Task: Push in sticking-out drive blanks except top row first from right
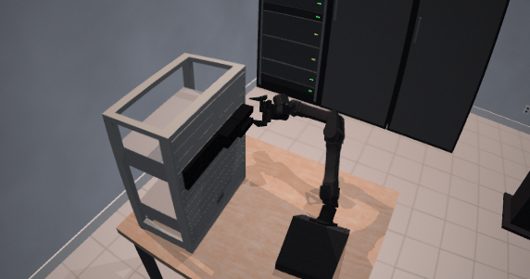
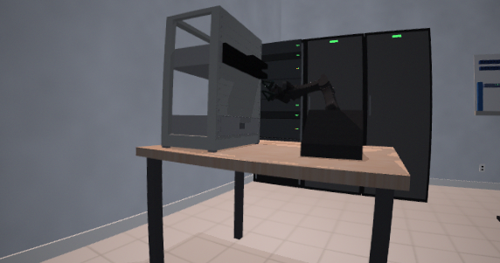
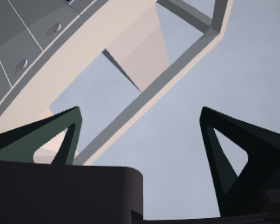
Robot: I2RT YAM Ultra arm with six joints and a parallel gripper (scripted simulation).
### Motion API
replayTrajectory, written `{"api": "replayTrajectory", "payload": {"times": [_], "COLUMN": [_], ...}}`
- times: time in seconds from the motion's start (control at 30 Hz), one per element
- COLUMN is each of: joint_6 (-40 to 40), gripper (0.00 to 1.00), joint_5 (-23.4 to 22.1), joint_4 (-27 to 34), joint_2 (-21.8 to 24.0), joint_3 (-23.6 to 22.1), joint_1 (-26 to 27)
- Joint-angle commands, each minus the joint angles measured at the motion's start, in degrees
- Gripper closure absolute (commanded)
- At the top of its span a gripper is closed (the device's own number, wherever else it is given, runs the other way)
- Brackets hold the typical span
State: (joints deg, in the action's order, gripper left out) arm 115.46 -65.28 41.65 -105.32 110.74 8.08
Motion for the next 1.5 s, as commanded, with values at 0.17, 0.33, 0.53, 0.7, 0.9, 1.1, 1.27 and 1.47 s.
{"api": "replayTrajectory", "payload": {"times": [0.17, 0.33, 0.53, 0.7, 0.9, 1.1, 1.27, 1.47], "joint_6": [-0.26, -0.26, -0.26, -0.01, -0.01, -0.01, -0.37, -1.39], "gripper": [0.00, 0.00, 0.00, 0.00, 0.00, 0.00, 0.00, 0.00], "joint_5": [-0.47, -0.47, -0.47, -0.13, -0.13, -0.13, 0.04, 0.94], "joint_4": [0.56, 0.56, 0.56, 0.06, 0.06, 0.06, -0.12, -0.81], "joint_2": [0.40, 0.40, 0.40, 0.38, 0.38, 0.38, 0.72, 1.75], "joint_3": [0.30, 0.30, 0.30, 0.20, 0.20, 0.20, -0.22, -1.27], "joint_1": [-0.79, -0.79, -0.79, -0.30, -0.30, -0.30, -0.33, -0.65]}}
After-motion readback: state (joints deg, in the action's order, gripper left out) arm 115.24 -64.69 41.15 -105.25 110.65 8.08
